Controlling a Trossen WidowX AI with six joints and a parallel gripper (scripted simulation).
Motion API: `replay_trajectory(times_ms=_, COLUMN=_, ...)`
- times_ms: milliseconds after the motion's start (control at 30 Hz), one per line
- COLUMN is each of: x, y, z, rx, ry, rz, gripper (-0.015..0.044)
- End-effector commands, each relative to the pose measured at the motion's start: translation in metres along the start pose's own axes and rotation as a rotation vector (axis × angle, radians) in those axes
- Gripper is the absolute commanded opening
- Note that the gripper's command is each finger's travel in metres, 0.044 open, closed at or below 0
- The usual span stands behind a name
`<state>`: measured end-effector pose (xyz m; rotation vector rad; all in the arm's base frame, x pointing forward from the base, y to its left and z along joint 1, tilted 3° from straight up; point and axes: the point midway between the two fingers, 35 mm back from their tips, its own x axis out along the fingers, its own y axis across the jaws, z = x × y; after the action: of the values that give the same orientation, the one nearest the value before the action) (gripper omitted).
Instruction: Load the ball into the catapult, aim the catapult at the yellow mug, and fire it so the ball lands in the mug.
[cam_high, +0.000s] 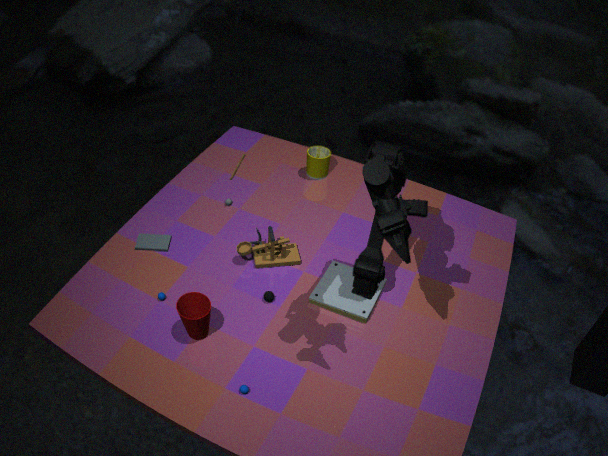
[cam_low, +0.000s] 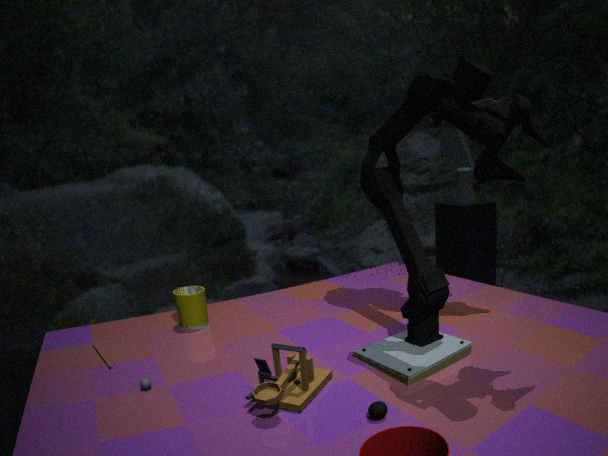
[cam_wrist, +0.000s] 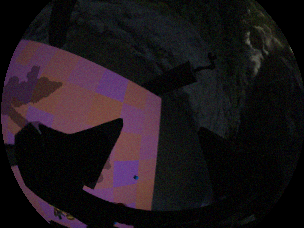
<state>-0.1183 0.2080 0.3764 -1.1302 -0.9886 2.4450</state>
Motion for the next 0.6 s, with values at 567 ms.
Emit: replay_trajectory(times_ms=567, x=-0.023, y=0.000, z=-0.148, rx=0.561, ry=0.434, rz=-0.092, gripper=0.0440)
